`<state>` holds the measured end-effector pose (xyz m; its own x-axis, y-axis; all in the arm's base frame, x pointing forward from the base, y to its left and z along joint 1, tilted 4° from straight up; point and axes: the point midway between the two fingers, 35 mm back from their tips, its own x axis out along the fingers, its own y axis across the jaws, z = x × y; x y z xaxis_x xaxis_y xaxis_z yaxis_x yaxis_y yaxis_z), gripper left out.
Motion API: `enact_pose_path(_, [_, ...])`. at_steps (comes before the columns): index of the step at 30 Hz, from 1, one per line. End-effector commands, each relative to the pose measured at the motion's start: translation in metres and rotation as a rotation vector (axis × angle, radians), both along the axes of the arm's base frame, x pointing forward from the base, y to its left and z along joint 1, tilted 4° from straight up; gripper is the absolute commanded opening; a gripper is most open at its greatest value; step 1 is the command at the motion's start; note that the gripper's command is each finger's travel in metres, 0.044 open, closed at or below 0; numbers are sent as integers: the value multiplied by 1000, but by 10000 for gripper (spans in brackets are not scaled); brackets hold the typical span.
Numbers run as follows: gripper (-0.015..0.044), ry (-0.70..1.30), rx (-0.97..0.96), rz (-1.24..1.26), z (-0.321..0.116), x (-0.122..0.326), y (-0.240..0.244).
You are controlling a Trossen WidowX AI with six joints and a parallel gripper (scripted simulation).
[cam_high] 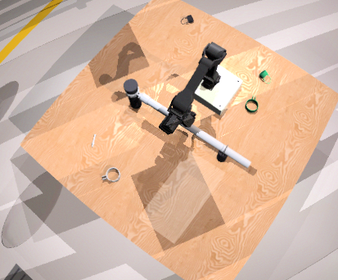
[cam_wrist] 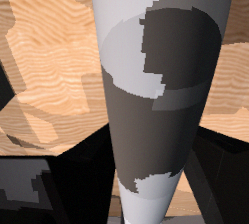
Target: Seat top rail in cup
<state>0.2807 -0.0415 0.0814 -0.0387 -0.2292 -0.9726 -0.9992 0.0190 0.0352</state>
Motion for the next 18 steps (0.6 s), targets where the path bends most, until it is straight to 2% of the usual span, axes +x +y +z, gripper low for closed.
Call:
enact_pose_path(1, [0,-4,-13,1,4,1,-3])
enact_pose_path(18, [0,-4,-13,1,5,1,-4])
